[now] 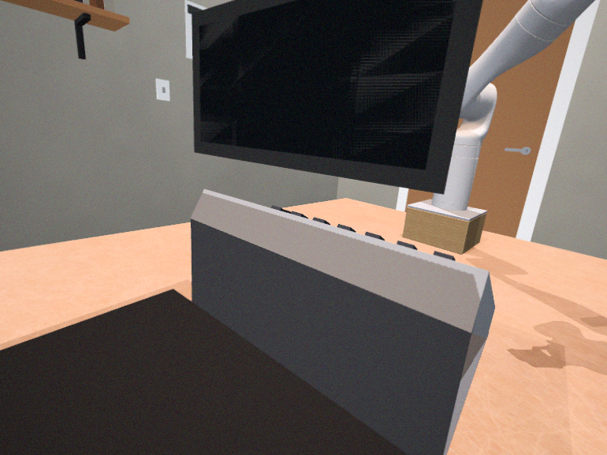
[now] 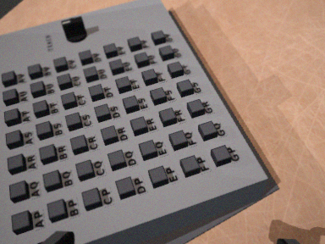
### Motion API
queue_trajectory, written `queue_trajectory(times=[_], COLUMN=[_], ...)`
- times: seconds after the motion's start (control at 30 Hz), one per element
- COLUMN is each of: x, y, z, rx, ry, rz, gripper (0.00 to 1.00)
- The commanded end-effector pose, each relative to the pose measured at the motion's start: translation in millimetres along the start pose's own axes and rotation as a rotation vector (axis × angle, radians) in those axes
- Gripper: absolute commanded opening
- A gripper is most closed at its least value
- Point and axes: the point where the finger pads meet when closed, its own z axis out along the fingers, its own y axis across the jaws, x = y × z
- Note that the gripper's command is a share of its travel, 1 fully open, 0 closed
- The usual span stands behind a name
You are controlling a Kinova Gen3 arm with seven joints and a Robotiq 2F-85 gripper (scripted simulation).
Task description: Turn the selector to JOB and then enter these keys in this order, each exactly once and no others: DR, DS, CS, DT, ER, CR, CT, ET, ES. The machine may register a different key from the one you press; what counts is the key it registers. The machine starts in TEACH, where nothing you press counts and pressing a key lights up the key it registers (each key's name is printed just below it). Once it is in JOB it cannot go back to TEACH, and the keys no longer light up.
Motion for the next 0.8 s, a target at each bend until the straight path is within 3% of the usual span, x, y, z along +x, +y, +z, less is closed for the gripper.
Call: queue_trajectory(times=[0.0,0.6,0.77], x=[0,0,9], y=[-1,-1,-12], z=[-0.9,-1.7,-19.8], rx=[0.0,0.0,0.0], ry=[-0.002,-0.002,-0.002], rz=[0.001,0.001,0.001], gripper=[1.0,1.0,1.0])
